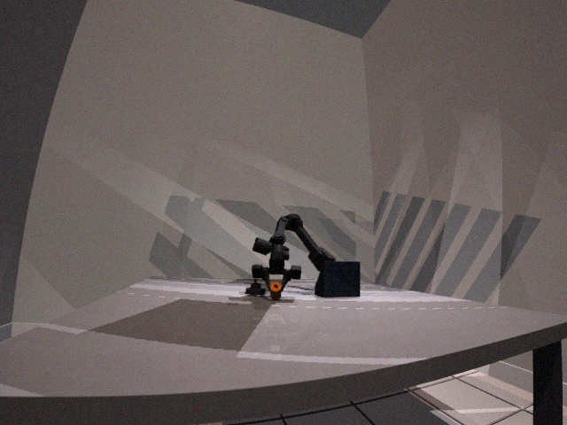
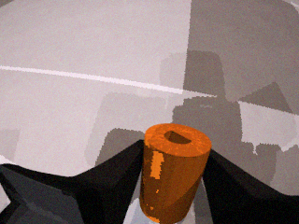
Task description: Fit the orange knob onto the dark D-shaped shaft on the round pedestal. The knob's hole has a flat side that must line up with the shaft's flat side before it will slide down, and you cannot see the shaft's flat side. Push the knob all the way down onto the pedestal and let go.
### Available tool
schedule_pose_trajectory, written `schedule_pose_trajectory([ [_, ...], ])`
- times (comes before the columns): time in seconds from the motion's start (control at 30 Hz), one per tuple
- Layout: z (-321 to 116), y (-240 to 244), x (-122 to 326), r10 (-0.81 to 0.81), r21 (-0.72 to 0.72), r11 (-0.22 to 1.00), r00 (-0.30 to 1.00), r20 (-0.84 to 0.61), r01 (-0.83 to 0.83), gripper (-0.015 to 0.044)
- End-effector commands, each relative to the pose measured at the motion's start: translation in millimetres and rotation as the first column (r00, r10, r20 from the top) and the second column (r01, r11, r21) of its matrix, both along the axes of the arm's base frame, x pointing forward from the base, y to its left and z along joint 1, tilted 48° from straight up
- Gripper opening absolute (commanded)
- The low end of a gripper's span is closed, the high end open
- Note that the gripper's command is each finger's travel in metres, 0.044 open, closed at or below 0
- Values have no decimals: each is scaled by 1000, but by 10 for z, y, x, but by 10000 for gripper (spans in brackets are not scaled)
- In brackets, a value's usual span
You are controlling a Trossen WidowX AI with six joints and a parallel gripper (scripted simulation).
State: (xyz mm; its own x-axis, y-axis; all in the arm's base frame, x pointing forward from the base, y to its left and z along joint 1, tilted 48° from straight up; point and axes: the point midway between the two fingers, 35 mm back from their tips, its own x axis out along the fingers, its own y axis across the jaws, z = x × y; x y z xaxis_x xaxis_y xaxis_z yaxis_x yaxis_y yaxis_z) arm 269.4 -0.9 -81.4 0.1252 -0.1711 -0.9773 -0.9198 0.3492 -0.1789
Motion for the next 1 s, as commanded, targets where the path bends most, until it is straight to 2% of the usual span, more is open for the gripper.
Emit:
schedule_pose_trajectory([
  [0.0,30,-23,-24,15,63,998,1000,24,-16,180],
  [0.83,180,-235,-145,52,433,892,982,183,-129,180],
  [0.97,193,-220,-139,51,392,913,985,165,-113,180],
])
